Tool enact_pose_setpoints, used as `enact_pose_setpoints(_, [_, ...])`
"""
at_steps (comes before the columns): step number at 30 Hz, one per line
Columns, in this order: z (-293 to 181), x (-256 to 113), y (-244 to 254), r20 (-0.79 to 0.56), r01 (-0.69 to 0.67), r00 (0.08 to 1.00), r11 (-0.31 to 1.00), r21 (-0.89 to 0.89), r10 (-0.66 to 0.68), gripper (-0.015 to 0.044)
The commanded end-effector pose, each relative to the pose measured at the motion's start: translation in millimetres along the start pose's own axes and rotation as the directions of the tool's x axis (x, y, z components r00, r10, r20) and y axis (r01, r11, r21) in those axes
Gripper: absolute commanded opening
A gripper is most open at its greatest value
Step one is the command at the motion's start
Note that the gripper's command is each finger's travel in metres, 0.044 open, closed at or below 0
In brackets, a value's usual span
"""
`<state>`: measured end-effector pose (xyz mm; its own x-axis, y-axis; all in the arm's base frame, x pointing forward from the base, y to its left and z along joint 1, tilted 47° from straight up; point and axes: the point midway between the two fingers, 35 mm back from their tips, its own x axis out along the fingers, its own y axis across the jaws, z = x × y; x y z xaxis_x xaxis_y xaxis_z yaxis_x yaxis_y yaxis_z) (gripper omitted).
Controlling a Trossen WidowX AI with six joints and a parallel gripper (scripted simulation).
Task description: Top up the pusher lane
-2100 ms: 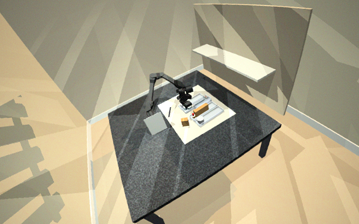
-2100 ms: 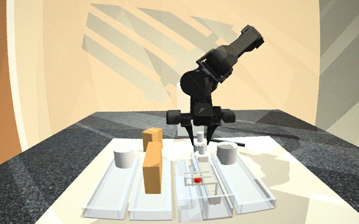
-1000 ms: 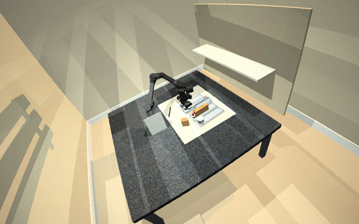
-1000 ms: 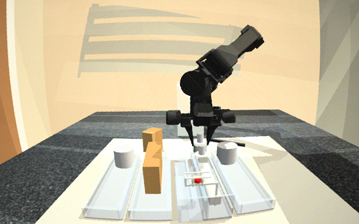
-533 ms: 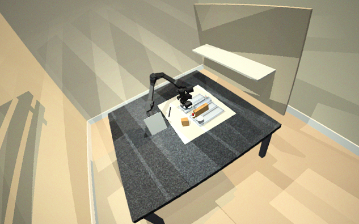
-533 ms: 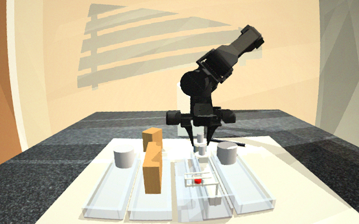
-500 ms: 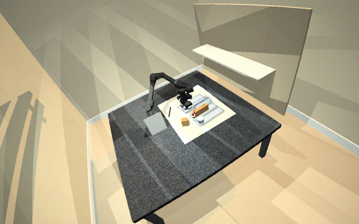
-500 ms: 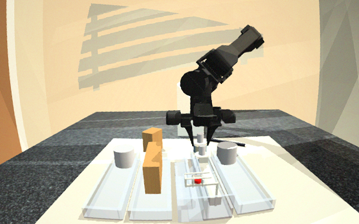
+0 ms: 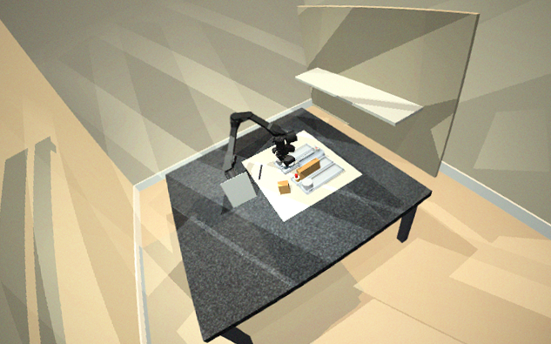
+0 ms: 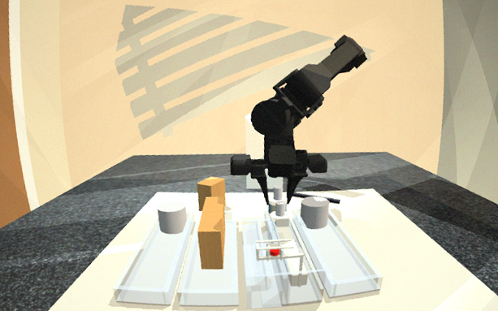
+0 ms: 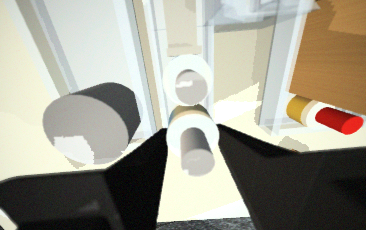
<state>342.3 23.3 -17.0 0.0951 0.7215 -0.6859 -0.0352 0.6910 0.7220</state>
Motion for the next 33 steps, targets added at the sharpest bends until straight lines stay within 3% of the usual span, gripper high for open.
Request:
enact_pose_setpoints(1, [5.1,0.4,1.1,0.016,-0.005,1.0,1.0,-0.01,0.005,0.0])
enact_pose_setpoints(33, [4.2,9.3,1.5,0.016,-0.005,1.0,1.0,-0.01,0.005,0.0])
